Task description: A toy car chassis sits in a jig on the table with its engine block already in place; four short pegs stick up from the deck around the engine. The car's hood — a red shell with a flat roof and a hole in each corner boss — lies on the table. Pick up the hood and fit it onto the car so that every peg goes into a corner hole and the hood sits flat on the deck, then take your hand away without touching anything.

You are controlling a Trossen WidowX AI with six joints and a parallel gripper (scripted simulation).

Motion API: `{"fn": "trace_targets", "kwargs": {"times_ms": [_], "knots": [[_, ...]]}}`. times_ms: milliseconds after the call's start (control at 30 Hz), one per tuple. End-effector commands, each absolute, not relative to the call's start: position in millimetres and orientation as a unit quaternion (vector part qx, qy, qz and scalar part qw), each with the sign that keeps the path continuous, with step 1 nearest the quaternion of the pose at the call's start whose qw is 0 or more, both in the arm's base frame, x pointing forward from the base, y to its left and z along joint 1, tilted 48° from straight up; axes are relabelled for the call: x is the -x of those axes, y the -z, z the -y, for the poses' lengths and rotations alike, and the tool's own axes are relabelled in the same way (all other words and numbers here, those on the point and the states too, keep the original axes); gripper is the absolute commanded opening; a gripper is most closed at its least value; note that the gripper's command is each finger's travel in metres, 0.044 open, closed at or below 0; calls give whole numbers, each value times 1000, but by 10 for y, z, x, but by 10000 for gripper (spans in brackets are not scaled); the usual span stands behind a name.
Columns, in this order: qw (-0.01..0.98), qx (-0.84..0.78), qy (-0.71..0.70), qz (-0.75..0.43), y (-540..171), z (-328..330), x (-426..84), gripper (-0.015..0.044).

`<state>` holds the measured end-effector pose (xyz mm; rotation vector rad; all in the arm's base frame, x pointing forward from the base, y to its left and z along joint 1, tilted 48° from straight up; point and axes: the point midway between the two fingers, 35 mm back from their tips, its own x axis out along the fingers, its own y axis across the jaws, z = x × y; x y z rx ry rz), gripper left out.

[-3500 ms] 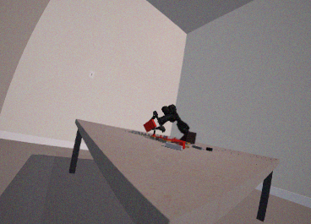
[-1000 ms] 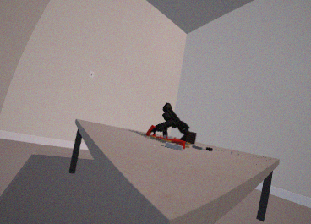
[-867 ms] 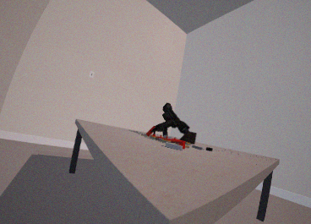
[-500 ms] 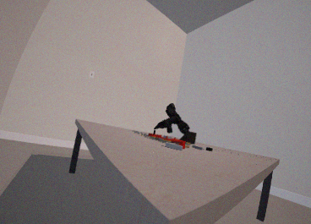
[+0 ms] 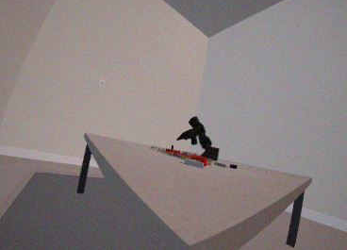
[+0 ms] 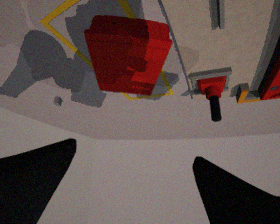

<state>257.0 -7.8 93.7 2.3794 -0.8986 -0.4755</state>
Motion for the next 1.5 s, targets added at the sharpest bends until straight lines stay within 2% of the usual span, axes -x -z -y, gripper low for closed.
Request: {"fn": "trace_targets", "kwargs": {"times_ms": [0,167,367,433,567,700,833,1100,1467], "knots": [[277,-884,180,332,-924,79,-2574,440],[277,-884,180,332,-924,79,-2574,440],[277,-884,180,332,-924,79,-2574,282],[317,-869,203,320,-906,63,-2629,335],[527,-748,334,228,-812,17,-2906,440],[687,-567,445,88,-749,45,-3097,440],[776,-358,512,-89,-747,132,-3175,440],[790,-116,510,-320,-881,256,-3237,440],[697,104,446,-552,-1115,435,-2935,440]]}}
